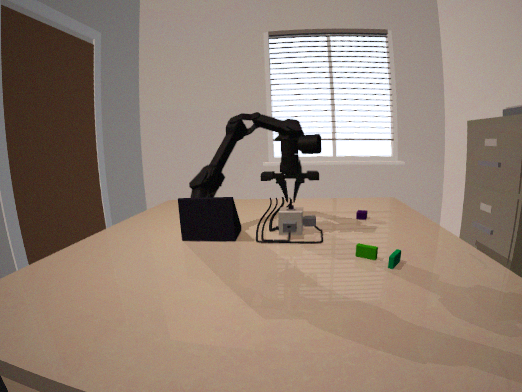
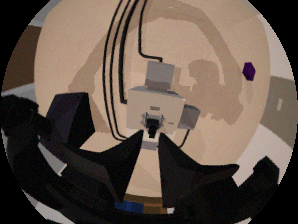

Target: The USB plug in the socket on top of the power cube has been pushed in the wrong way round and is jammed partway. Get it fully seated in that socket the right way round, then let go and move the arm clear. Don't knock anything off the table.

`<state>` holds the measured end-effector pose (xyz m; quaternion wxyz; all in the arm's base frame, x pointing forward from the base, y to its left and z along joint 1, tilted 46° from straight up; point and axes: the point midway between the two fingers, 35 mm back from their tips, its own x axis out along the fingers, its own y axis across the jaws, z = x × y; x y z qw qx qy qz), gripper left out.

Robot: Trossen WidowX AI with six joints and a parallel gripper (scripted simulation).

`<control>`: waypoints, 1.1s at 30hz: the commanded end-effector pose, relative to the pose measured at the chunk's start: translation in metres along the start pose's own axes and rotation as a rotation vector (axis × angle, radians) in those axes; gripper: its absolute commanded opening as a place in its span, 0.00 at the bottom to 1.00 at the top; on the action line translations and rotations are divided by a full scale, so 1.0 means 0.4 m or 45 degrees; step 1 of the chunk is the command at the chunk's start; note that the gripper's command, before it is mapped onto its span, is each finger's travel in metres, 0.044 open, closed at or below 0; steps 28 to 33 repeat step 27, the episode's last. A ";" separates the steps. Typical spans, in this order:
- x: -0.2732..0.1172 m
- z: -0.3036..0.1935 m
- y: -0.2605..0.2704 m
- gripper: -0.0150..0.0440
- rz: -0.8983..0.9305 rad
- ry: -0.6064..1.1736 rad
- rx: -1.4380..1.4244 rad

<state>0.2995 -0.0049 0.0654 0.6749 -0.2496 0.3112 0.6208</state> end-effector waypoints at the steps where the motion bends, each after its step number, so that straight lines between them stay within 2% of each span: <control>1: -0.001 -0.001 0.000 0.42 -0.001 0.000 0.002; 33: -0.038 -0.002 0.000 0.42 -0.001 0.001 0.000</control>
